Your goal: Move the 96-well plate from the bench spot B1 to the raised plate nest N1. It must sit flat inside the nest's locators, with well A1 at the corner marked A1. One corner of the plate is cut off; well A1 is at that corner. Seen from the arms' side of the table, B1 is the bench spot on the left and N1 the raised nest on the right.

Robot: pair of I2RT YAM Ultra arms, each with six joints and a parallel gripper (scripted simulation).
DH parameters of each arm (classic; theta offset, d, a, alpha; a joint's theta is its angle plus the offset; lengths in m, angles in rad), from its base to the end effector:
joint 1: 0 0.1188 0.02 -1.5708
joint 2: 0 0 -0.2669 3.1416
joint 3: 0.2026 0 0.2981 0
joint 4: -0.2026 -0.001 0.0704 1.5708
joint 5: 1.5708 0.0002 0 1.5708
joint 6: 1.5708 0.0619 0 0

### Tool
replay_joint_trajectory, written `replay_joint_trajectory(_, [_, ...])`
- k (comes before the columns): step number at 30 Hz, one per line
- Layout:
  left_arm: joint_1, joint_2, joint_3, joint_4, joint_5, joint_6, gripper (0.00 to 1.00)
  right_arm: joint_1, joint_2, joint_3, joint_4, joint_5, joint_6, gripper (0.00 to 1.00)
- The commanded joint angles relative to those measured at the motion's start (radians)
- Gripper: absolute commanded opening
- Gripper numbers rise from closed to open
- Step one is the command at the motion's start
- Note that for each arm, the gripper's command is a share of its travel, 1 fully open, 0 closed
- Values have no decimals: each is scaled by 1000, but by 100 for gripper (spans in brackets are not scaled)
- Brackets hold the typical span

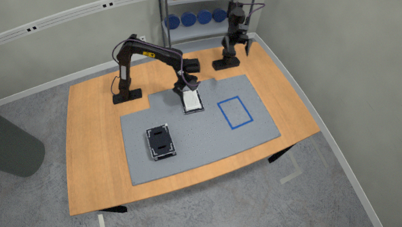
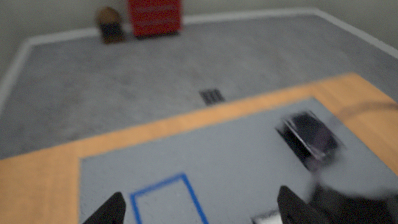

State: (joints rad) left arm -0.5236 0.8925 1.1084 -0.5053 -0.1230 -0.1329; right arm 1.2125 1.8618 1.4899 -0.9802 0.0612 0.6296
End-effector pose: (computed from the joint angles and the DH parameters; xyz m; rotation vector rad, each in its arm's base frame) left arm 0.2218 -0.1182 0.4100 0.2788 1.8509 -0.3405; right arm 0.1495 0.3913 0.1952 -0.8393 2.8322 0.2035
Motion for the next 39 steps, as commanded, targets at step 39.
replay_joint_trajectory(39, [-516, -306, 187, -860, -193, -162, 100, -37, 293, 422, -344, -63, 575, 100])
